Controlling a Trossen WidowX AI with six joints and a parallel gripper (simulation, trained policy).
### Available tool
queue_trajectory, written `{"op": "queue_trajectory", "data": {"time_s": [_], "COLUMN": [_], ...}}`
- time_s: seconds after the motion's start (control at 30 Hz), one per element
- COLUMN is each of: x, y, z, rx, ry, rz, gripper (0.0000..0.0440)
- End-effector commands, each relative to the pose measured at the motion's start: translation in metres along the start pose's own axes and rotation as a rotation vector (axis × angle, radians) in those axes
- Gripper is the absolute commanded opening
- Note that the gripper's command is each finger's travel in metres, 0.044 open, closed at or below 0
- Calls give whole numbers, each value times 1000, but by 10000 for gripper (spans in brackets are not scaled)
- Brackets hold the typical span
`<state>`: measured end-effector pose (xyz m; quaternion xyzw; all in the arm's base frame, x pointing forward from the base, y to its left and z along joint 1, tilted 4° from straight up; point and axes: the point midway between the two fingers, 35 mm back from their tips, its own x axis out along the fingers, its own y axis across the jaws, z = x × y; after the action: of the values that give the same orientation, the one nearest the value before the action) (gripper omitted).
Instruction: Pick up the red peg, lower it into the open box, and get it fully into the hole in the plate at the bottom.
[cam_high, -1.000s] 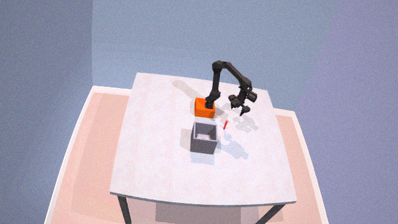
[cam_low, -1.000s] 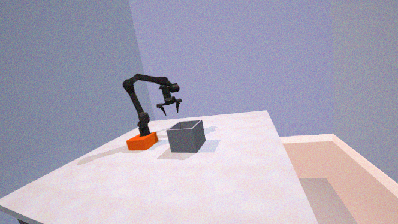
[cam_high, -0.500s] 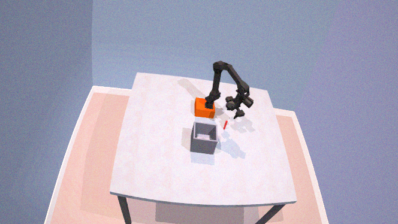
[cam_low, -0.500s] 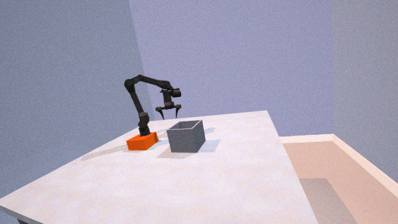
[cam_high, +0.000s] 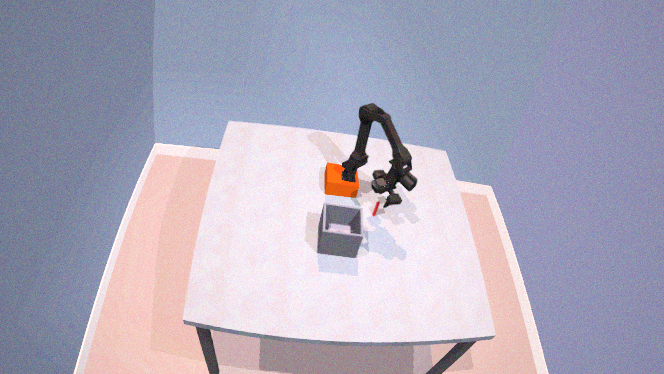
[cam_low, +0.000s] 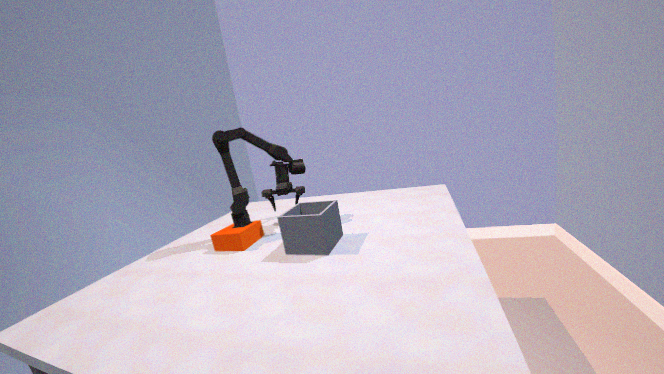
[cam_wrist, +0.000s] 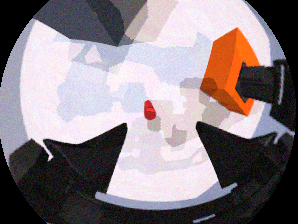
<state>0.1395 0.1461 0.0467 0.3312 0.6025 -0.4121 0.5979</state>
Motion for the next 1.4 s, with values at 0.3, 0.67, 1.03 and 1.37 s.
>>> {"op": "queue_trajectory", "data": {"time_s": [0.3,0.67,1.03,1.37], "x": [41,58,44,11], "y": [4,19,41,61], "z": [8,6,0,-3], "rx": [93,103,107,128], "ry": [-12,0,42,94], "rz": [8,33,101,194], "gripper": [381,108,0,0]}}
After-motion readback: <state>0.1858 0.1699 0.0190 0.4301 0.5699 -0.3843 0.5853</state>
